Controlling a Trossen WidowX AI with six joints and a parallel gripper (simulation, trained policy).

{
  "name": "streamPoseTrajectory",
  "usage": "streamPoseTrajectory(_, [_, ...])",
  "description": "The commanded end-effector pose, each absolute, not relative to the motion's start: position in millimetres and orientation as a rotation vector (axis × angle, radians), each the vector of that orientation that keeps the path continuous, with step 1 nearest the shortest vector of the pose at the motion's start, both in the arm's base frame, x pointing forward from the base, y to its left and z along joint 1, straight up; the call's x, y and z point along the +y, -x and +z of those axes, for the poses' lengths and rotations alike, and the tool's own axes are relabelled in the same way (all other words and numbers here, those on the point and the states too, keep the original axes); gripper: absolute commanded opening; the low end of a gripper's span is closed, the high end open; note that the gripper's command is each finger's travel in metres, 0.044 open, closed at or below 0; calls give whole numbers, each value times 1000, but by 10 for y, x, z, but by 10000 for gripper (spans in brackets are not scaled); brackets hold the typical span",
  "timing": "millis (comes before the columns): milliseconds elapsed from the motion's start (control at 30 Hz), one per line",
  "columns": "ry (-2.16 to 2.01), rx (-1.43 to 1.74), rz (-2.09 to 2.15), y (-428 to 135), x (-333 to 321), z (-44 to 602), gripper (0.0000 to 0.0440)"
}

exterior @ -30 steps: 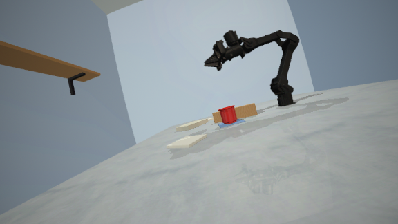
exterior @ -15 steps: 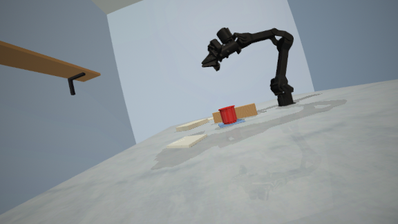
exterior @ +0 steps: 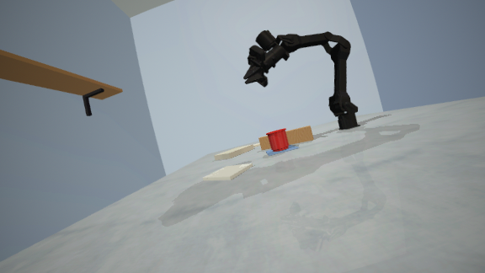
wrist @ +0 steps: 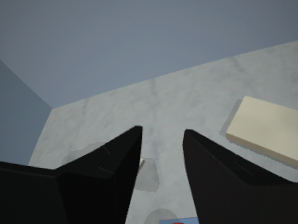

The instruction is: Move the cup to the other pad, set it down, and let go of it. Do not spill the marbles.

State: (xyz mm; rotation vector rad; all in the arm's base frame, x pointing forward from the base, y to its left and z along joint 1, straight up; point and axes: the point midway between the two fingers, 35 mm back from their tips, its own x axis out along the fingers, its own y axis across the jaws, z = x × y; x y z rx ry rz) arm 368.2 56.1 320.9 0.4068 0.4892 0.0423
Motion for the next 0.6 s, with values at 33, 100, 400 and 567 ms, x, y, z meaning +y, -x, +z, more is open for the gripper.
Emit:
streamPoseTrajectory(33, [-456, 542, 34, -3702, 625, 3201, 117])
streamPoseTrajectory(100, [-477, 569, 26, -3709, 652, 3185, 118])
streamPoseTrajectory(400, [-567, 691, -17, -3729, 770, 3100, 120])
streamPoseTrajectory(567, [-612, 760, -50, -3729, 831, 3041, 120])
